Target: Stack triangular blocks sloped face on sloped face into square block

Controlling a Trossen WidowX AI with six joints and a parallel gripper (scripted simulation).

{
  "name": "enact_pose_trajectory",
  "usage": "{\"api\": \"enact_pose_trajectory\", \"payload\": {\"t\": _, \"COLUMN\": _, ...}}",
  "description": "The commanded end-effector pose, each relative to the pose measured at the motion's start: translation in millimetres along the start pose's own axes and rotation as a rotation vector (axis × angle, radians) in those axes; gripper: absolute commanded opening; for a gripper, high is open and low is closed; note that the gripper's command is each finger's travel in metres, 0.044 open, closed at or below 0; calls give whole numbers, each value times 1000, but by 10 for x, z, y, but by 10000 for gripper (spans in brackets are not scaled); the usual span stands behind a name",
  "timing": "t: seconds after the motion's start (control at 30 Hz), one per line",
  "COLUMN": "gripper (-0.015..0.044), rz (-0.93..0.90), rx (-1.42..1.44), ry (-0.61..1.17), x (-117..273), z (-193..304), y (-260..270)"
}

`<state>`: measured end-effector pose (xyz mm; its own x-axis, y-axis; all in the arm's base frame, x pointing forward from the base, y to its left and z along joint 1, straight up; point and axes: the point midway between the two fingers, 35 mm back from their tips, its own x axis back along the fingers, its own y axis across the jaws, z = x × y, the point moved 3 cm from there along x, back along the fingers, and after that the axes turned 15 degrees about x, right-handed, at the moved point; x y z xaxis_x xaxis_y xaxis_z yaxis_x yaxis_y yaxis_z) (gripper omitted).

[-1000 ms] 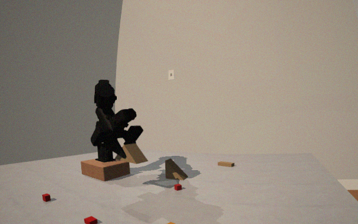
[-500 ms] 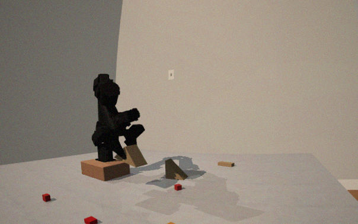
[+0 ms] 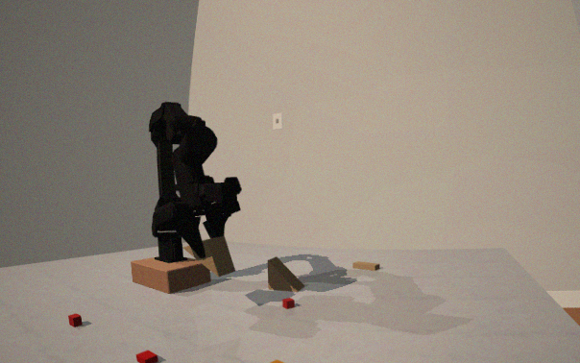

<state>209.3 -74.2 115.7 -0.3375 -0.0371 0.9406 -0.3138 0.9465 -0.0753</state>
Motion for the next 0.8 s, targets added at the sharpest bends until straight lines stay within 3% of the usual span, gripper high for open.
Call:
{"api": "enact_pose_trajectory", "payload": {"t": 0.0, "gripper": 0, "rz": -17, "rx": 30, "ry": 66, "x": 13, "z": -62, "y": -30}}
{"api": "enact_pose_trajectory", "payload": {"t": 0.4, "gripper": 0, "rz": -83, "rx": 128, "ry": 296, "x": -2, "z": -208, "y": -63}}
{"api": "enact_pose_trajectory", "payload": {"t": 0.77, "gripper": 0, "rz": -85, "rx": 161, "ry": 299, "x": -7, "z": -372, "y": -7}}
